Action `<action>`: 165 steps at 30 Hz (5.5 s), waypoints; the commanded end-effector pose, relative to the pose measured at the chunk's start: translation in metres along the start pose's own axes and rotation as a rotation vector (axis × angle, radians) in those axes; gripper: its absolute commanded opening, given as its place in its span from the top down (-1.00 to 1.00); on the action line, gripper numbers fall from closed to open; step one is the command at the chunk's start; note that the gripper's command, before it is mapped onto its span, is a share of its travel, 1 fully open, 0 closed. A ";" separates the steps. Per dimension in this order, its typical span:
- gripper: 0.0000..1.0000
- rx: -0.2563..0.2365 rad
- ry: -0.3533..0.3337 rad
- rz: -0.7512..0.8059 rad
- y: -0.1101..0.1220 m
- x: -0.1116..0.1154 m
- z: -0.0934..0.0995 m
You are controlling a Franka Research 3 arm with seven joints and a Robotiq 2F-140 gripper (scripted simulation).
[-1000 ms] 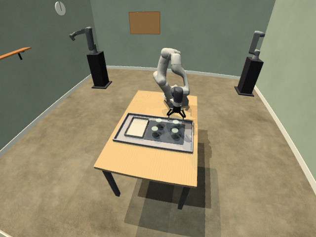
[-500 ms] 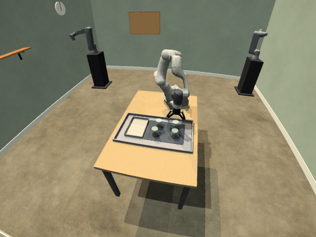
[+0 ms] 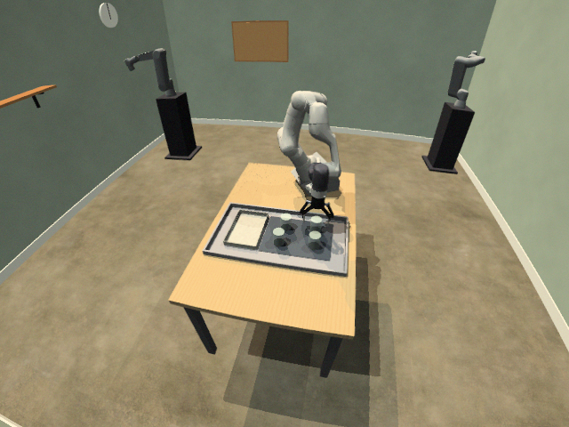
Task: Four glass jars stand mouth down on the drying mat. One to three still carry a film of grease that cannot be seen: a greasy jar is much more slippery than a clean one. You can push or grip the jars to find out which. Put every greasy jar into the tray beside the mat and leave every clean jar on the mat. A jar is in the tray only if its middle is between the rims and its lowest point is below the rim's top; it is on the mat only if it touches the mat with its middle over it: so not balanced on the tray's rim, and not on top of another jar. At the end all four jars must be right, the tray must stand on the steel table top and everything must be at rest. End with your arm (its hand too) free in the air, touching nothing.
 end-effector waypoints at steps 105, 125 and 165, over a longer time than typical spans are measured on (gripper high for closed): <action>0.05 0.004 -0.007 0.010 0.002 0.002 0.001; 0.17 0.004 -0.007 0.010 0.002 0.002 0.001; 0.29 0.004 -0.007 0.010 0.002 0.002 0.001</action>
Point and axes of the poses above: the point where the finger pads meet when closed, its own z axis back along the fingers, its own y axis across the jaws, x = y × z, the point moved 3 cm from there along z, back along the fingers, and after that the axes turned 7 degrees about z, right-handed, at the moved point
